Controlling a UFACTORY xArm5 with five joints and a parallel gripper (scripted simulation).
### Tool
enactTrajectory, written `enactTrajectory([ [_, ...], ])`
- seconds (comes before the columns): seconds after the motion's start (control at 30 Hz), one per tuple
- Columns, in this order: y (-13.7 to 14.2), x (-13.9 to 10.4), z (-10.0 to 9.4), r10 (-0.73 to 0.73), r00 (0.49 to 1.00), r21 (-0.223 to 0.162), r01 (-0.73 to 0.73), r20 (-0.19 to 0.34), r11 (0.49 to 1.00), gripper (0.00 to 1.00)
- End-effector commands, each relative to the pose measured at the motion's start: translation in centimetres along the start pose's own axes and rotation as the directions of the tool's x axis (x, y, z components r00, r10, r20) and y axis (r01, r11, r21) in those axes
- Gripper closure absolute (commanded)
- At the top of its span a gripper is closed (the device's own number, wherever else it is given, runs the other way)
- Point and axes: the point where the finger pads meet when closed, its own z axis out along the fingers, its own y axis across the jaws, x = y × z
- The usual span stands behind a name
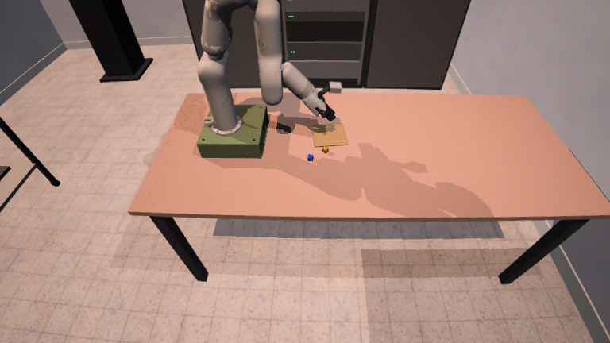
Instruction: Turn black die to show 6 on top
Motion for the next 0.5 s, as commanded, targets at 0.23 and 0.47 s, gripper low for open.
enactTrajectory([
  [0.23, 0.0, -0.07, 0.17, 0.0, 0.97, 0.0, 0.0, -0.242, 1.0, 0.85],
  [0.47, 0.0, -0.13, 0.1, 0.0, 0.965, 0.0, 0.0, -0.263, 1.0, 0.85],
])
